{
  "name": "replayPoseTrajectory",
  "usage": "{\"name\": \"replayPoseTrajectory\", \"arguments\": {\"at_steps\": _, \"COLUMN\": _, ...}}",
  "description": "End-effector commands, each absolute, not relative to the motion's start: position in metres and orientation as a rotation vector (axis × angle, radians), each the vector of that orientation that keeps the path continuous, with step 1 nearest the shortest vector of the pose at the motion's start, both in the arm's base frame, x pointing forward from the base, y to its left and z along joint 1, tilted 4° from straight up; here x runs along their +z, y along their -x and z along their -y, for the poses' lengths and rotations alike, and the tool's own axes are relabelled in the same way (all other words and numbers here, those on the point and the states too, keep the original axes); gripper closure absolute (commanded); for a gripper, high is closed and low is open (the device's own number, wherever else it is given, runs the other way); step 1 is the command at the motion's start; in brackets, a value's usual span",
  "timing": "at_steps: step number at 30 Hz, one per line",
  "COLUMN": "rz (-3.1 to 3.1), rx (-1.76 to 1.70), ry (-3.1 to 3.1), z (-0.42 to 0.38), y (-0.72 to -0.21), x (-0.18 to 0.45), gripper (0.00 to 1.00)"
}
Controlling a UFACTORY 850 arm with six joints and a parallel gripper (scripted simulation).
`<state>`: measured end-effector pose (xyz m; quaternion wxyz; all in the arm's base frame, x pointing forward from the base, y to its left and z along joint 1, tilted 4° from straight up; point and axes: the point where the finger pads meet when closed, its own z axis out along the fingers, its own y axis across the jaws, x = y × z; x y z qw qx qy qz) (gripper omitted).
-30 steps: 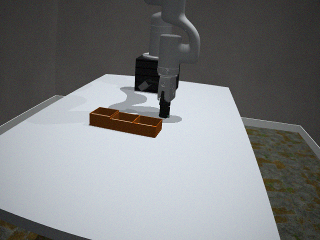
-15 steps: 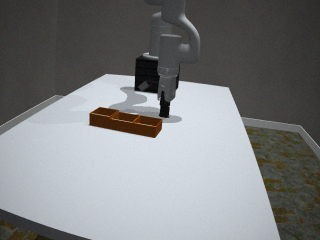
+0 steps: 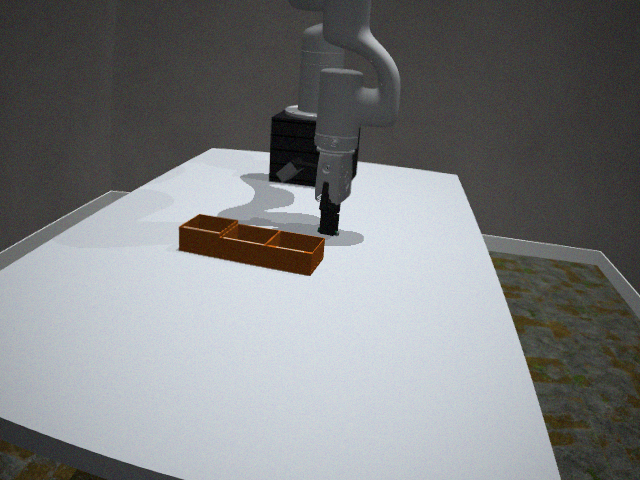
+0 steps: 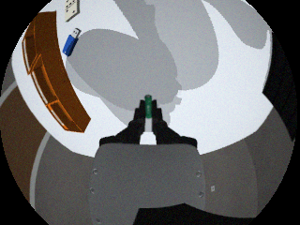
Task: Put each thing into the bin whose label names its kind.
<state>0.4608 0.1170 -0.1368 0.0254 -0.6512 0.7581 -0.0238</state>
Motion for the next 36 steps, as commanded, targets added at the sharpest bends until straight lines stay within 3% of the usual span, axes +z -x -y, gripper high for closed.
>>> {"name": "replayPoseTrajectory", "arguments": {"at_steps": 1, "rz": -2.343, "rx": -0.074, "ry": 2.012, "z": -0.117, "y": -0.462, "x": -0.136, "gripper": 1.00}}
{"name": "replayPoseTrajectory", "arguments": {"at_steps": 23, "rz": -2.343, "rx": -0.074, "ry": 2.012, "z": -0.117, "y": -0.457, "x": -0.077, "gripper": 1.00}}
{"name": "replayPoseTrajectory", "arguments": {"at_steps": 36, "rz": -2.343, "rx": -0.074, "ry": 2.012, "z": -0.117, "y": -0.457, "x": -0.073, "gripper": 1.00}}
